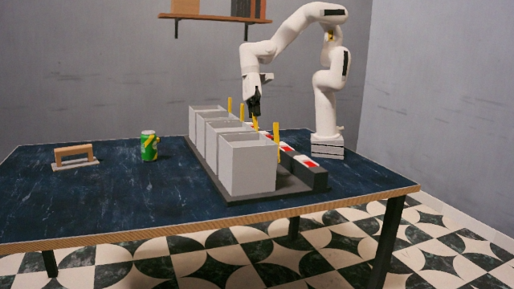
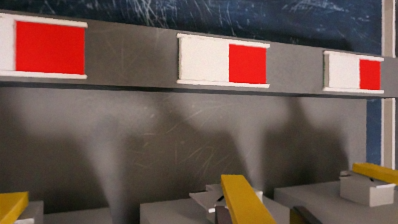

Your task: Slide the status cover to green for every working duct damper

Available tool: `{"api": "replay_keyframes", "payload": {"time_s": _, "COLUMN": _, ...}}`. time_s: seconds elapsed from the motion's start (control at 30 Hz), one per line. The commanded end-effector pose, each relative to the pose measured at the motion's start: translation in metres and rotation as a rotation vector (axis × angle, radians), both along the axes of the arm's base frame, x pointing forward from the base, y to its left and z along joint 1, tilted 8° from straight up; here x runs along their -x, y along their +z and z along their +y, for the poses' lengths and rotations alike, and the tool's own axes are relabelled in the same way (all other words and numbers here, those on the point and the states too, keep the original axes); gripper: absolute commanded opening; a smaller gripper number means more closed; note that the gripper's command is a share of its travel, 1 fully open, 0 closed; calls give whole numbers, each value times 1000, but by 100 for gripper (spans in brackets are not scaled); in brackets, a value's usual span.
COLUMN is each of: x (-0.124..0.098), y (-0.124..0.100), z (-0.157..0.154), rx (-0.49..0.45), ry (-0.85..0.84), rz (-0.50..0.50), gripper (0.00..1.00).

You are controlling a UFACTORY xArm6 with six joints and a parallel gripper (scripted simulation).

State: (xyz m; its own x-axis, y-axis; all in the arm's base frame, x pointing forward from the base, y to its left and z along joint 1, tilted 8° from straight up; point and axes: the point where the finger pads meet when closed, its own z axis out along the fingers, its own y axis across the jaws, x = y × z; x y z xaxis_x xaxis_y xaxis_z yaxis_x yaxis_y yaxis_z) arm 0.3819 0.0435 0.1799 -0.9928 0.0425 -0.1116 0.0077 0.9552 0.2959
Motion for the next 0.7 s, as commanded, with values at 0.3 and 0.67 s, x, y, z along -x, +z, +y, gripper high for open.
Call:
{"api": "replay_keyframes", "payload": {"time_s": 0.3, "x": -5, "y": -20, "z": 7, "rx": 0, "ry": 0, "rz": -4, "gripper": 39}}
{"api": "replay_keyframes", "payload": {"time_s": 0.67, "x": -6, "y": -28, "z": 9, "rx": 0, "ry": 0, "rz": -4, "gripper": 39}}
